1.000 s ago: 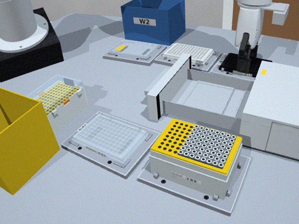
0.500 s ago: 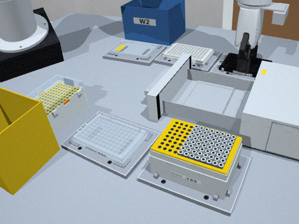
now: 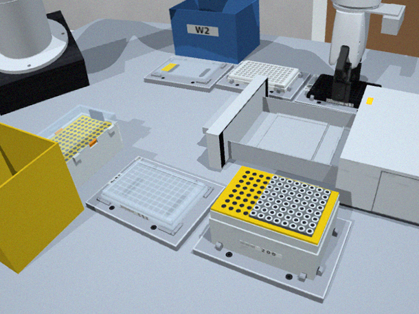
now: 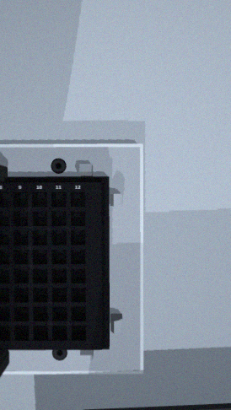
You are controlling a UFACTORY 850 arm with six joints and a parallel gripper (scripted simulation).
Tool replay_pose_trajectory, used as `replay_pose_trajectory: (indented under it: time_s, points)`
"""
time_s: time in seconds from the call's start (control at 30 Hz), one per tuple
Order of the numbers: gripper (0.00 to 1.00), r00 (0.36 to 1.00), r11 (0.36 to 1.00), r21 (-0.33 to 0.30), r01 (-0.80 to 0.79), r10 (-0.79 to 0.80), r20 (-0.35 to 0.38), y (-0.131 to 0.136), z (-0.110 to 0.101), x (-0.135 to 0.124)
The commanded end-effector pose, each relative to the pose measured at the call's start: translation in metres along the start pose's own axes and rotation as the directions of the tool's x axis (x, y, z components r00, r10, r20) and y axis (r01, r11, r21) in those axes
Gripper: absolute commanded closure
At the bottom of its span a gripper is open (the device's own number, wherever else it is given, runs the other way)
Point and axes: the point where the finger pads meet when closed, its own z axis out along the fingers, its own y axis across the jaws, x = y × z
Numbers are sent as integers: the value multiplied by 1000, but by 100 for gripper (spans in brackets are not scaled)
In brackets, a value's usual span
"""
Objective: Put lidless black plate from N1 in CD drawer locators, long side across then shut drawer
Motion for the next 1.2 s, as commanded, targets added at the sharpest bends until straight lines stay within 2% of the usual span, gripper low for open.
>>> replay_pose_trajectory:
  time_s: [0.0,1.17]
  points:
    - [100,1000,1000,1,0,0,-2,0,-4,1]
    - [100,1000,1000,1,0,0,-2,0,-21,1]
